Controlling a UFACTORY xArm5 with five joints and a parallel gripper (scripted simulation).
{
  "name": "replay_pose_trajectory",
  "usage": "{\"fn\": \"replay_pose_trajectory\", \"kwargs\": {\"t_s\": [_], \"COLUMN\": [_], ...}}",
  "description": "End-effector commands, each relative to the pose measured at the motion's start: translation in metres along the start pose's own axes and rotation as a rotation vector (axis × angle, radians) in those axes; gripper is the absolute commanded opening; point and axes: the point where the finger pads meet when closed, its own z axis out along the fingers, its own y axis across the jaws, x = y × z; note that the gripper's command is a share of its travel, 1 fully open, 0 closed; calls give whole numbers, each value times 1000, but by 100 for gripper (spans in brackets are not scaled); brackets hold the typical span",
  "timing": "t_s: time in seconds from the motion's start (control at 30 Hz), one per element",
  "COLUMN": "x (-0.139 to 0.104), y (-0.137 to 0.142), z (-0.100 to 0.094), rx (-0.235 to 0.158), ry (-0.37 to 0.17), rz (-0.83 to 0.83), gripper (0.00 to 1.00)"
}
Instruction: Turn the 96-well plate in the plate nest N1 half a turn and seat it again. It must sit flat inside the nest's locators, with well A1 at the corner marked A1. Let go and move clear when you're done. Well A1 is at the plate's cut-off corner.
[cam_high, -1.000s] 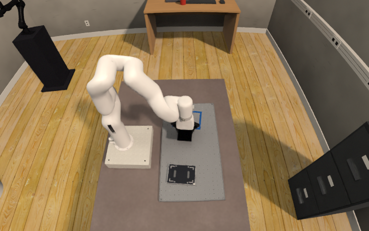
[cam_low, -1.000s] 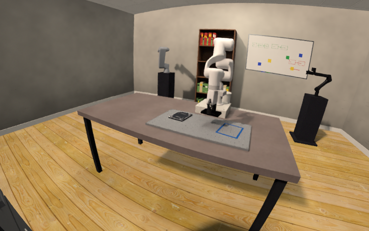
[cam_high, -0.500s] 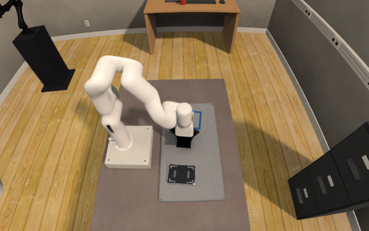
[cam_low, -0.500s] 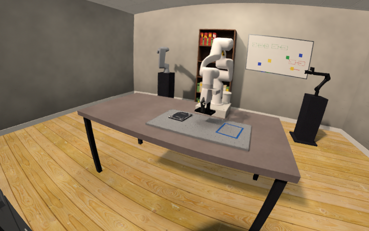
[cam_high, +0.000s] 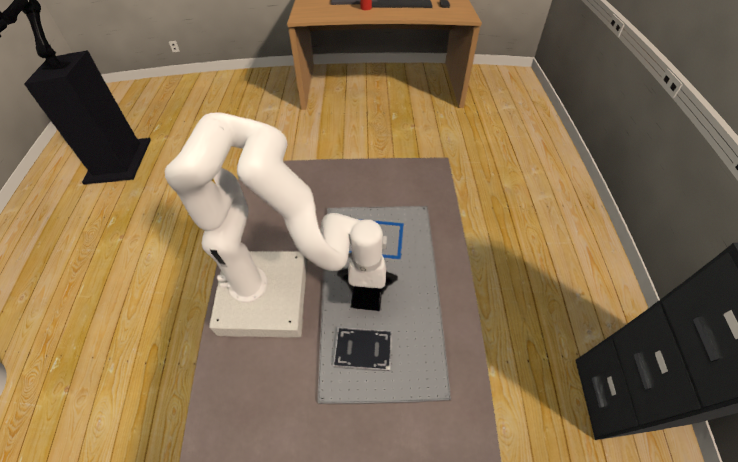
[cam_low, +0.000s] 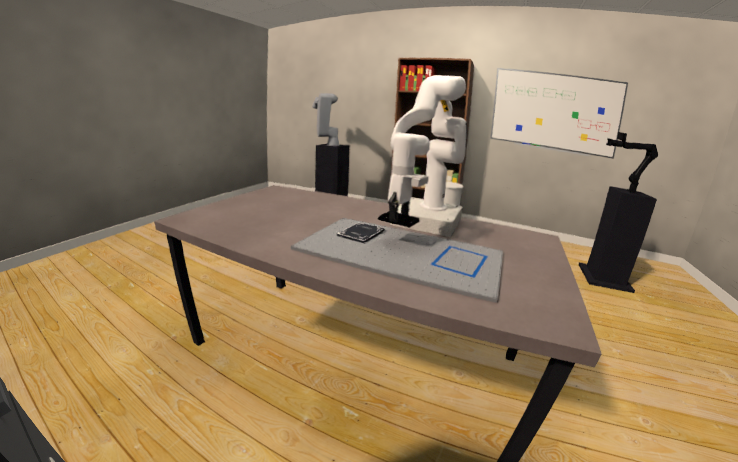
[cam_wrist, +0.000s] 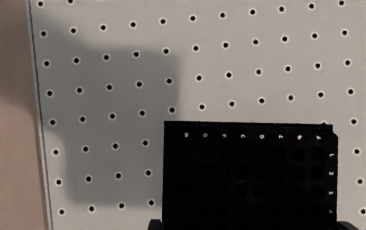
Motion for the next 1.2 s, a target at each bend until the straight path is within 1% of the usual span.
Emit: {"fn": "replay_pose_trajectory", "kwargs": {"t_s": [0.0, 0.5, 0.57, 1.07, 1.17], "x": [-6, -56, -56, -106, -110], "y": [1, 2, 2, 2, 2], "z": [-1, -3, -3, -4, -4], "rx": [-3, -3, -3, -3, -3], "ry": [1, 1, 1, 0, 0], "rz": [-1, -1, -1, -1, -1], "gripper": [0, 0, 0, 0, 0]}}
